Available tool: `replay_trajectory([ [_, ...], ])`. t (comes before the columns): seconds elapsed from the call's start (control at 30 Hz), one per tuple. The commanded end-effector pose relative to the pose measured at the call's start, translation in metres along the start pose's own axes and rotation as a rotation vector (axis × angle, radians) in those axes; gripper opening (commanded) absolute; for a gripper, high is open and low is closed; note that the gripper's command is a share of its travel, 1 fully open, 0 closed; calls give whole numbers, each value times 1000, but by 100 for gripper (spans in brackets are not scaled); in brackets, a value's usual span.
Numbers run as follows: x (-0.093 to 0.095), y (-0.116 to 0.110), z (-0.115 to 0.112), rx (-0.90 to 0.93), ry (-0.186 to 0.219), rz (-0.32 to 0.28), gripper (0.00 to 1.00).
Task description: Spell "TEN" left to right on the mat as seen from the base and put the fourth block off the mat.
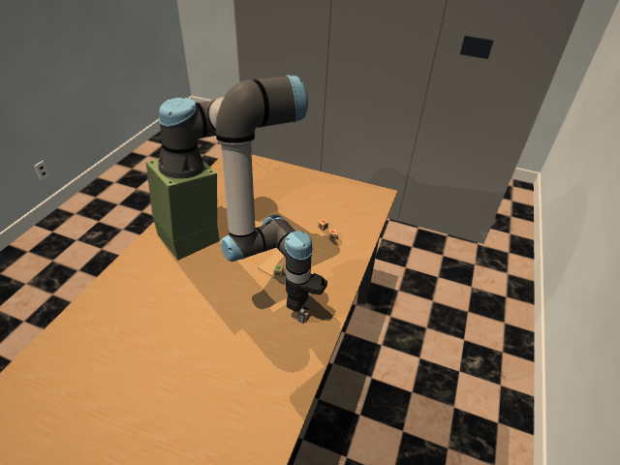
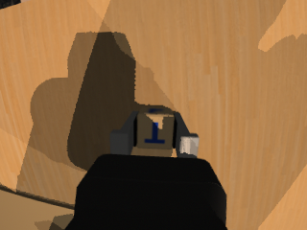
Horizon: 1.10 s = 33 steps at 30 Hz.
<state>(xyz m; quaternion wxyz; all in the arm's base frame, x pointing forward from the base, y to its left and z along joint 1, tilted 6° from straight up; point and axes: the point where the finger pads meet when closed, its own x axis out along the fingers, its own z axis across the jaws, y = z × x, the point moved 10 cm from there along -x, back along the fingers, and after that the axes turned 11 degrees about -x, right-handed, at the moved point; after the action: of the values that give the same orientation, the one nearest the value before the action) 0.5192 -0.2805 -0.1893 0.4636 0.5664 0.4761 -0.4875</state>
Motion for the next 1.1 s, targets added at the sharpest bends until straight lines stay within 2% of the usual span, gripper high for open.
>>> replay_trajectory([
  [0.0,-1,0,0,0,-1,1,57],
  [0.7,-2,0,0,0,-1,1,57],
  [1.07,-36,0,0,0,-1,1,57],
])
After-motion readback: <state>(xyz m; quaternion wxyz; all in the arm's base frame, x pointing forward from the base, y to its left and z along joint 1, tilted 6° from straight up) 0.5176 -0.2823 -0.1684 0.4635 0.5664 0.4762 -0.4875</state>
